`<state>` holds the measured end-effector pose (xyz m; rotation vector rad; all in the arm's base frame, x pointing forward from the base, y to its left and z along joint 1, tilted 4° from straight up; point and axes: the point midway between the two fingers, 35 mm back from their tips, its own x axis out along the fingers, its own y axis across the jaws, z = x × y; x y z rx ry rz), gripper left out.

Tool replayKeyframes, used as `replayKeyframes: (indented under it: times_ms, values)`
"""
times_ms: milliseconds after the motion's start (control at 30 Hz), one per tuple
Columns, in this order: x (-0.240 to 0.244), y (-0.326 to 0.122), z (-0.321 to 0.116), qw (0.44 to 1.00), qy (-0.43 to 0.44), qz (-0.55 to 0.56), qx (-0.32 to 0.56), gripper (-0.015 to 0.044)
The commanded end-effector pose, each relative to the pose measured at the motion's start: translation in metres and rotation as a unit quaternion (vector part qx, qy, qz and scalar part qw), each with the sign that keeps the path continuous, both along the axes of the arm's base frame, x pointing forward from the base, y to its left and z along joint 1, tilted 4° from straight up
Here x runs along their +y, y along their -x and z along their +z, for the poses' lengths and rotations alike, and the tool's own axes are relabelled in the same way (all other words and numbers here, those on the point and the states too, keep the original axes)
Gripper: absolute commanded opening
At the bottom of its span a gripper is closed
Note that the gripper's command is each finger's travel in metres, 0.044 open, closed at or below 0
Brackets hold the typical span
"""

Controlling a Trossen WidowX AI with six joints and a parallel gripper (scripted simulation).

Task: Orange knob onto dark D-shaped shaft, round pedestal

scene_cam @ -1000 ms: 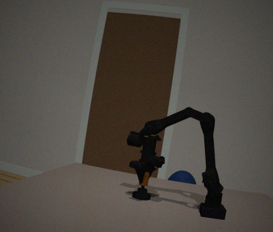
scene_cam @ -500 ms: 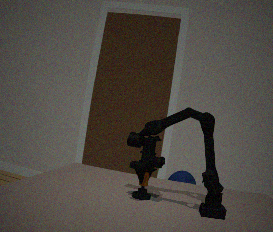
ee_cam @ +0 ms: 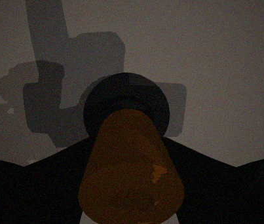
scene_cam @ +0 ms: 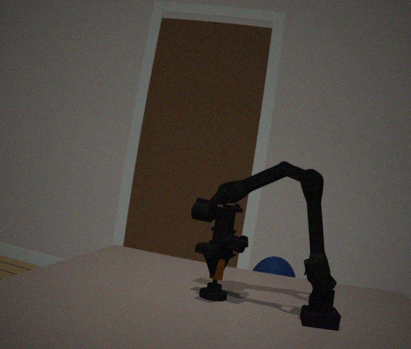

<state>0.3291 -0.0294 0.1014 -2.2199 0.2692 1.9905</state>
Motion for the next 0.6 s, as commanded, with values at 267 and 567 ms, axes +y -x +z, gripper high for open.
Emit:
replayKeyframes:
  times_ms: [267, 567]
  values:
    - [0.0001, -0.0008, 0.0038, 0.988, -0.016, -0.154, -0.006, 0.0]
    - [-0.0004, -0.0001, -0.0003, 0.892, -0.048, -0.45, -0.016, 0.0]
